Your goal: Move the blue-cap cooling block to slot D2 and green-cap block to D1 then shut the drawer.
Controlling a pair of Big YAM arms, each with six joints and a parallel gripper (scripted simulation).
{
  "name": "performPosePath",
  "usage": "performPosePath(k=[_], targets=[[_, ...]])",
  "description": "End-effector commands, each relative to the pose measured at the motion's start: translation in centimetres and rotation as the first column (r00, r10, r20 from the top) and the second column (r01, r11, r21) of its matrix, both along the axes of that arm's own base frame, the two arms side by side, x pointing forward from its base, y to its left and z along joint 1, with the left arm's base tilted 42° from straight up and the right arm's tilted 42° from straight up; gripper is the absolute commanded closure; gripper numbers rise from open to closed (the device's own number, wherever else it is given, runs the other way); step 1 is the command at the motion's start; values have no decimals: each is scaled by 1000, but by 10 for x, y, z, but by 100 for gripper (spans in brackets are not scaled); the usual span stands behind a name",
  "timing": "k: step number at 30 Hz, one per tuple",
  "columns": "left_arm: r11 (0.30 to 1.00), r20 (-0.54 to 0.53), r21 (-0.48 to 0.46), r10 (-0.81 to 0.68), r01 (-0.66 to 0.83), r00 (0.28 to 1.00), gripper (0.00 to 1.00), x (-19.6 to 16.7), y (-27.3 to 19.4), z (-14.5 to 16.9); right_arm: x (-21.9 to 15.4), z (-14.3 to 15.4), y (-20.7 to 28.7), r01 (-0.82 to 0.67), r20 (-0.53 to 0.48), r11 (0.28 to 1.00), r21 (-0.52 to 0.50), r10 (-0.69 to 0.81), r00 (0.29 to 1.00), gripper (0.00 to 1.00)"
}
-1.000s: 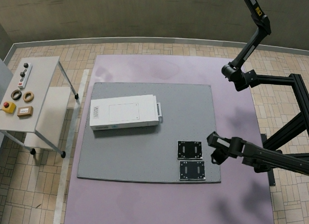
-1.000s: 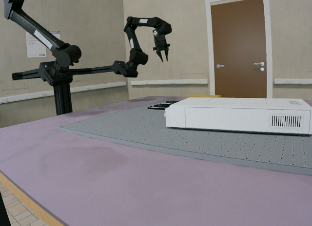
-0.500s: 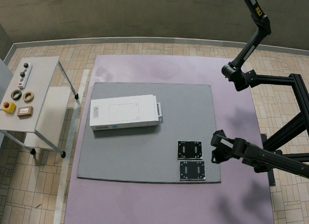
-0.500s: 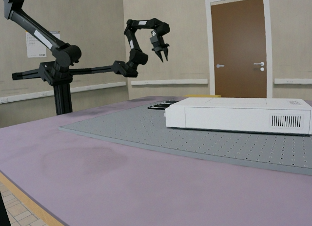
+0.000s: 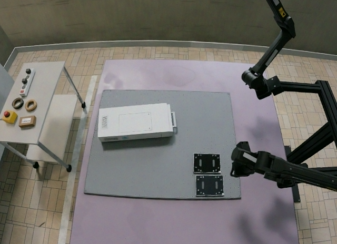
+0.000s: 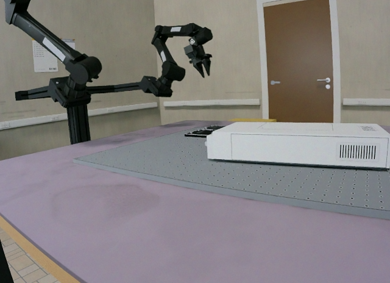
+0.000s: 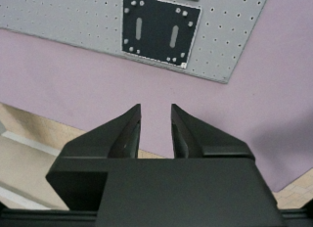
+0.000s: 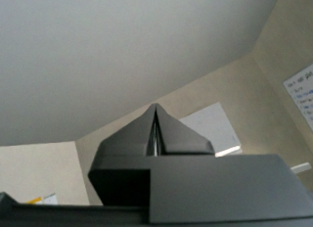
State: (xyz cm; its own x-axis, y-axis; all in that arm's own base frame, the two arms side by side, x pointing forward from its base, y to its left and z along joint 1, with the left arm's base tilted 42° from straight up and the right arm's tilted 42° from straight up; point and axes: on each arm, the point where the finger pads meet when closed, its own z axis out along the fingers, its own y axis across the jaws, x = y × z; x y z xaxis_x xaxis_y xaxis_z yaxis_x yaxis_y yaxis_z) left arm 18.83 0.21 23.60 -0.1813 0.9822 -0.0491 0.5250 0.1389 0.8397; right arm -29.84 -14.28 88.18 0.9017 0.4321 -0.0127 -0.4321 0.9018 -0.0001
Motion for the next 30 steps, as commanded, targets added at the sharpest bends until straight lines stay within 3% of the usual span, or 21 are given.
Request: performPosePath(k=[1, 30], targets=[[1000, 50, -6, -16, 16, 999, 72, 3, 2, 30, -10, 1, -6, 1, 16, 1000, 7, -1, 1000, 100], [1000, 60, -9, -16, 16, 998, 72, 1, 2, 32, -10, 1, -6, 1, 16, 1000, 7, -1, 1000, 100]])
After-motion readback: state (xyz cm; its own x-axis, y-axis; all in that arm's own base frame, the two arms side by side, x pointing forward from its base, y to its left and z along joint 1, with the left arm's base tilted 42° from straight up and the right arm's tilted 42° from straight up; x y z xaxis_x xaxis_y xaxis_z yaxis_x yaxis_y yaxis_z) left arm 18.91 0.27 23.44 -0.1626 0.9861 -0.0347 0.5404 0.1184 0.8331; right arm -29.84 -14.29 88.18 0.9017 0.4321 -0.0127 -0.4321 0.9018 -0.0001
